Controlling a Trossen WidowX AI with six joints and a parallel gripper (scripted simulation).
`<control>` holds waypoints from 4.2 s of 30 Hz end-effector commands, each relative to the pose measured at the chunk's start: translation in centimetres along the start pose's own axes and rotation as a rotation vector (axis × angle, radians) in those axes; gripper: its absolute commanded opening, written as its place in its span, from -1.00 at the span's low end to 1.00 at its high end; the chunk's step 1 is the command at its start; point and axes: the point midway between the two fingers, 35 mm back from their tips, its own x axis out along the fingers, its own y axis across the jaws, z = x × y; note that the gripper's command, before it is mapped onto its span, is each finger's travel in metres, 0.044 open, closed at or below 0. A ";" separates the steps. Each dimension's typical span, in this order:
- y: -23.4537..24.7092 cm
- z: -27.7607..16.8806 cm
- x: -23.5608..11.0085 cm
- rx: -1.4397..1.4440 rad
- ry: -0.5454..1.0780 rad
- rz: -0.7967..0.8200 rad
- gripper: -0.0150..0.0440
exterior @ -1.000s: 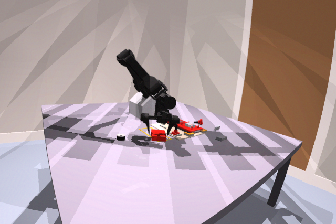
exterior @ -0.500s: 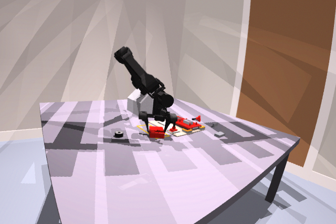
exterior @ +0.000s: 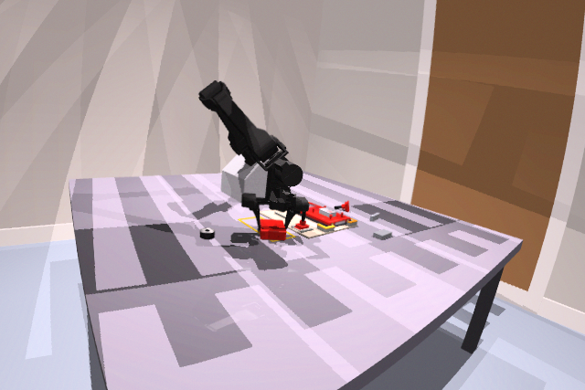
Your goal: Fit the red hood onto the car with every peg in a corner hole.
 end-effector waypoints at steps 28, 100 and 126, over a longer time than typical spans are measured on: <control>0.0 0.1 -9.1 0.005 -0.002 0.004 -0.49; 19.9 -13.2 -4.9 -0.568 -0.004 0.014 -0.49; 19.8 -13.2 -4.7 -0.568 -0.004 0.014 -0.49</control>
